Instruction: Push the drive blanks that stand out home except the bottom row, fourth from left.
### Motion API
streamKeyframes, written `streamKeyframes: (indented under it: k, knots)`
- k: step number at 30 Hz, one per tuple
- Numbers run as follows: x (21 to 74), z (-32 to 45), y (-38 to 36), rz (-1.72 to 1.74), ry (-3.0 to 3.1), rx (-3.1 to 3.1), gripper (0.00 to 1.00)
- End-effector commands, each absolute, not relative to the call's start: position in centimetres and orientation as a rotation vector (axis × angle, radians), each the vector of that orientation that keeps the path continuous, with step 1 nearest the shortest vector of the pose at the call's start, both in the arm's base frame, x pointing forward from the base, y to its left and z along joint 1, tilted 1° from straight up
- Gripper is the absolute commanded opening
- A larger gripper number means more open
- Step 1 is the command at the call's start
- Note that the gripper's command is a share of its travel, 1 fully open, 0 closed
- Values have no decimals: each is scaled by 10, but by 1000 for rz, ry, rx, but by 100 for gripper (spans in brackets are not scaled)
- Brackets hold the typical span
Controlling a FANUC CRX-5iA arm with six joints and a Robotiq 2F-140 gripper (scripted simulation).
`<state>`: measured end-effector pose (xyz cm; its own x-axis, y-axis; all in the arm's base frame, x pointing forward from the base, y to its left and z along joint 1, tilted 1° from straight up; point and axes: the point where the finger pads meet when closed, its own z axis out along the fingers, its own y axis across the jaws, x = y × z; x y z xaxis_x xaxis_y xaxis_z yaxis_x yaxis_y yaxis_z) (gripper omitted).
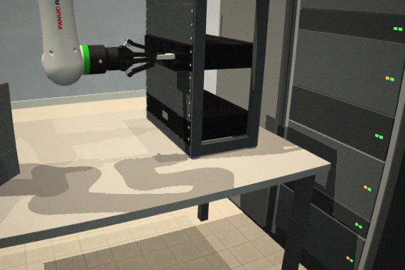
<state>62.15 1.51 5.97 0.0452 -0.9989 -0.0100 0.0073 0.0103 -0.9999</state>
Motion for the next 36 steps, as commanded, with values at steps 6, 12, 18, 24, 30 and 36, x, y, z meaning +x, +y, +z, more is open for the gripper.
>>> streamKeyframes:
  k: [6, 12, 18, 24, 30, 36]
  knots:
    - [629, 60, 16, -1172, 1174, -1217, 0]
    - [629, 60, 16, -1172, 1174, -1217, 0]
    - [630, 60, 16, -1172, 1174, -1217, 0]
    - [632, 60, 16, -1172, 1174, -1217, 0]
    - [632, 60, 16, -1172, 1174, -1217, 0]
    - [633, 60, 16, -1172, 1174, -1217, 0]
